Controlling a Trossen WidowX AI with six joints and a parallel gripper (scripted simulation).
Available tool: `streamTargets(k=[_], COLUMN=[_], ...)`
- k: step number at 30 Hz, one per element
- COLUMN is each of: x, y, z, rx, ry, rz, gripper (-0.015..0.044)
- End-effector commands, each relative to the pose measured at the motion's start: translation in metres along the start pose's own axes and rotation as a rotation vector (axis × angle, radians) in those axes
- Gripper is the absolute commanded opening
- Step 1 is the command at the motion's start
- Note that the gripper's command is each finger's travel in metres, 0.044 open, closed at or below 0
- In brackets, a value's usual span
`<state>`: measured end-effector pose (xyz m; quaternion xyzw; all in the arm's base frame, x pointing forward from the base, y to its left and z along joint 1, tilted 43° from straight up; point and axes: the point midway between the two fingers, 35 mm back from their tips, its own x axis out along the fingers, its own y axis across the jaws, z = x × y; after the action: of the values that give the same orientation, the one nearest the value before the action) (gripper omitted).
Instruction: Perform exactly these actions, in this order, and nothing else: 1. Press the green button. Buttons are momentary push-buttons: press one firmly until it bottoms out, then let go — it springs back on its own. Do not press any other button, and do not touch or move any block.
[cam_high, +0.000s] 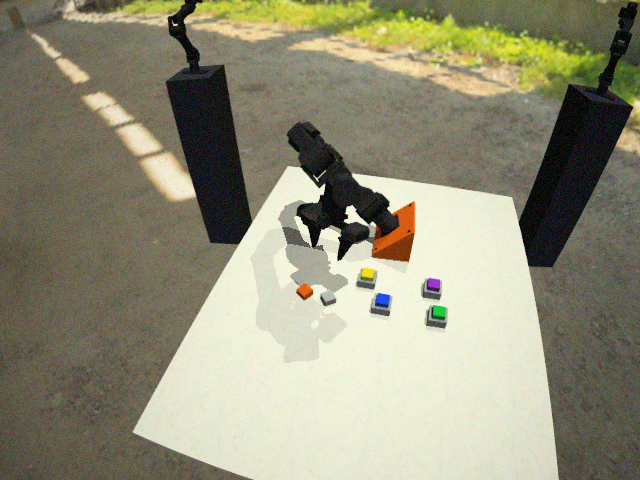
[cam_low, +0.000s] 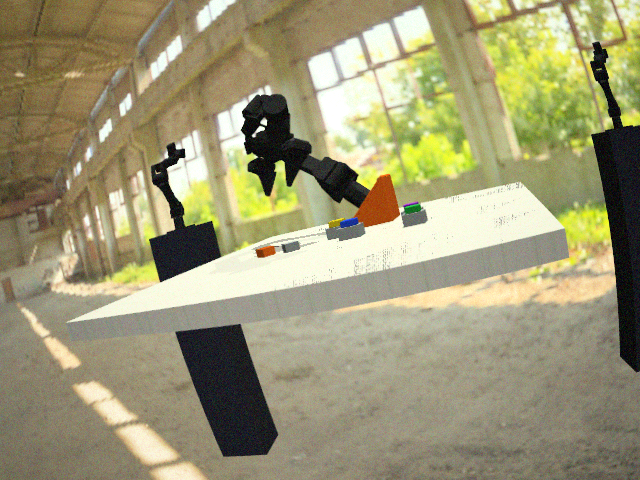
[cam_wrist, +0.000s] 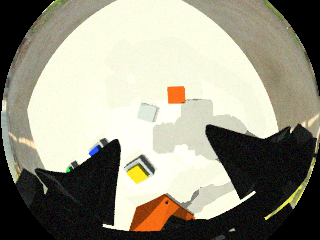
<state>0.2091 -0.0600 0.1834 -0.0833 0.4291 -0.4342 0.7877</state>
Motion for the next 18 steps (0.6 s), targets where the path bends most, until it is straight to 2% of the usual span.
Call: streamTargets(k=[1, 10, 18], x=[-0.006, -0.013, -0.01], y=[0.046, 0.154, 0.245], z=[0.008, -0.007, -0.06], rx=[-0.086, -0.272, -0.425], ry=[0.064, 0.203, 0.323], rz=[0.032, 0.057, 0.034], gripper=[0.04, 0.04, 0.04])
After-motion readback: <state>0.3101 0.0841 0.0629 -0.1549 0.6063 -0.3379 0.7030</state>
